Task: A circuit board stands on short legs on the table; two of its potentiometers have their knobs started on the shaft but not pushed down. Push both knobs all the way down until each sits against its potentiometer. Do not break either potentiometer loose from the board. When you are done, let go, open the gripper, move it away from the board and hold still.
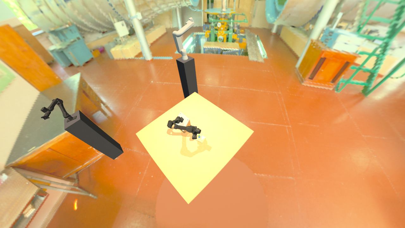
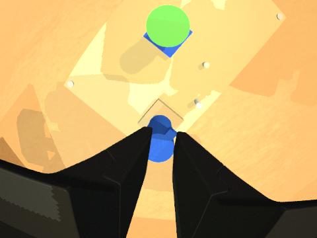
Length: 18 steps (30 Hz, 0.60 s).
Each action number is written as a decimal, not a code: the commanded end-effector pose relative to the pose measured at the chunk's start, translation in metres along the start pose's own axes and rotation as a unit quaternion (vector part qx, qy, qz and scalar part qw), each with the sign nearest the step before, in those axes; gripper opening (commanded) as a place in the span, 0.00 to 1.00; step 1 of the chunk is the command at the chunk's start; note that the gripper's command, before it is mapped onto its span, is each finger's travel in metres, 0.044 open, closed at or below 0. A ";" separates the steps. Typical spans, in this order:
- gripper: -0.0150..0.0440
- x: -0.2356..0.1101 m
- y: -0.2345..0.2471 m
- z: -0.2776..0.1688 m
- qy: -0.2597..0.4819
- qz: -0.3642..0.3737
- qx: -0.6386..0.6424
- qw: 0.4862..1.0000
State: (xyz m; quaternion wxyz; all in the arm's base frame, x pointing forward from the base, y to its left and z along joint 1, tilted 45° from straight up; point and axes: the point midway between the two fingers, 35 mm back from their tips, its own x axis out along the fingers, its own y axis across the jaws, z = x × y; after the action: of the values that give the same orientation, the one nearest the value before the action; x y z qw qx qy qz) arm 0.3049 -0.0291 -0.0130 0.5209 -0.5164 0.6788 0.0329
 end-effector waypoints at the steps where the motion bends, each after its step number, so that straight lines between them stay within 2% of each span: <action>1: 0.25 -0.004 -0.003 0.004 -0.015 0.001 0.038 0.999; 9: 0.25 -0.008 -0.003 0.009 -0.011 0.004 0.175 0.984; 18: 0.25 -0.011 -0.003 0.015 -0.007 0.005 0.327 0.945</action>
State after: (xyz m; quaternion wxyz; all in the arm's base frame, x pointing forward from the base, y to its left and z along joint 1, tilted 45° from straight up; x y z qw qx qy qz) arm 0.3161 -0.0156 -0.0065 0.6564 -0.3424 0.6531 -0.1591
